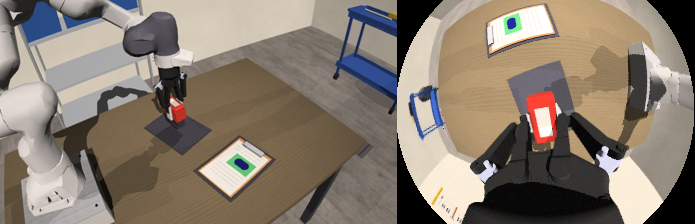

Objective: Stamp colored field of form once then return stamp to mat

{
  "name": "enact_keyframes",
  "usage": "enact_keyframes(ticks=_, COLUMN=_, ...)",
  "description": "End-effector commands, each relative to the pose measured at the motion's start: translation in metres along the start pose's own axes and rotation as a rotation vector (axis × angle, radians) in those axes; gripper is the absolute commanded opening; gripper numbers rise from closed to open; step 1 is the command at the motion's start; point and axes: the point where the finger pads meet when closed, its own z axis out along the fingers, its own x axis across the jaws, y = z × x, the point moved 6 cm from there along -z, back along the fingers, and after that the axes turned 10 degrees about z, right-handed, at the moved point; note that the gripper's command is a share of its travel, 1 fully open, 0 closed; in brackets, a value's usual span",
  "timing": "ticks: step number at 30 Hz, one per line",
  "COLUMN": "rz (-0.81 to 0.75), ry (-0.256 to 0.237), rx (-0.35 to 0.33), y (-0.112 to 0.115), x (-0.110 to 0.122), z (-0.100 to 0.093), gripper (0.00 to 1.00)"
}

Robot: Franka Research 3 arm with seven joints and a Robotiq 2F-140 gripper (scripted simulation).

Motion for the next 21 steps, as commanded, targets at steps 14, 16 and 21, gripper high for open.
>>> enact_keyframes(ticks=14, rz=0.034, ry=0.001, rx=-0.003, y=0.000, x=-0.001, z=0.003, gripper=0.17)
enact_keyframes(ticks=16, rz=0.034, ry=0.001, rx=-0.003, y=0.000, x=-0.001, z=0.006, gripper=0.17)
enact_keyframes(ticks=21, rz=0.034, ry=0.001, rx=-0.003, y=0.000, x=-0.001, z=0.012, gripper=0.17)
